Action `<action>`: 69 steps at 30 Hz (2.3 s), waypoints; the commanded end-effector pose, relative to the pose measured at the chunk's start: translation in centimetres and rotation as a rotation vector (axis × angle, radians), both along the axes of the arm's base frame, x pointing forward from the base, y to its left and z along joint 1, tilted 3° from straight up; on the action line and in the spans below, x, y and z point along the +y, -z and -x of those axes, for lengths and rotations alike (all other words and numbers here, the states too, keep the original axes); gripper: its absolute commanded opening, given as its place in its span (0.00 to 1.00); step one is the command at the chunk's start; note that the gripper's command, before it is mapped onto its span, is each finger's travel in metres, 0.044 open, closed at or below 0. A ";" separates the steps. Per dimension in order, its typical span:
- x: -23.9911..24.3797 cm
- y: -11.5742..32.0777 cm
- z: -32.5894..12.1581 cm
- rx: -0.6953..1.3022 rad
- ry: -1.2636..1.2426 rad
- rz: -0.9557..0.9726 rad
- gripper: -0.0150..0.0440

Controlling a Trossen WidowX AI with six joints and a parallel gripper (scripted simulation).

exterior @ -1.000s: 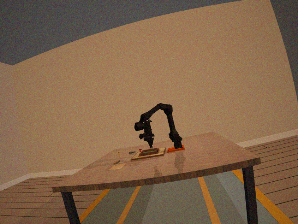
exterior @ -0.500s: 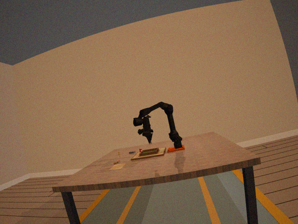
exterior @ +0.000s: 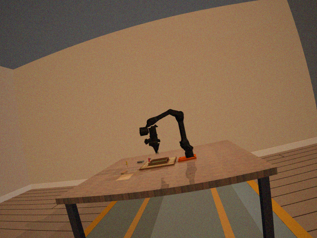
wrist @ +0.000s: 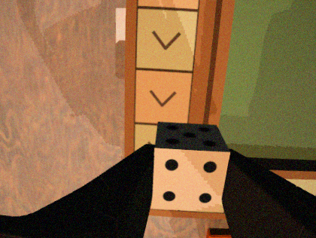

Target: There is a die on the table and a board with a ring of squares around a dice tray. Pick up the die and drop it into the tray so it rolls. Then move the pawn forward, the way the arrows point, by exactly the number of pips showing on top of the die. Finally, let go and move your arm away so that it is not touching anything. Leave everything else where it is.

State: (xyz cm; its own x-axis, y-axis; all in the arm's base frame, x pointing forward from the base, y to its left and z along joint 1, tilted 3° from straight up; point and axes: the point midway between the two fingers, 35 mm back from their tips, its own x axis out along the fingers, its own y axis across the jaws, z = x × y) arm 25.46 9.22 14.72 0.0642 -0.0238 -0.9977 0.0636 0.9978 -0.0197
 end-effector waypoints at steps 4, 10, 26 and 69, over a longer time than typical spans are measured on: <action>-3.2 0.8 -0.7 0.007 -0.005 0.002 0.25; -5.9 1.3 -1.2 0.006 -0.007 0.005 0.25; -10.2 2.3 -1.4 -0.079 -0.014 0.018 0.25; -10.1 0.0 1.2 -0.840 -0.031 0.059 0.25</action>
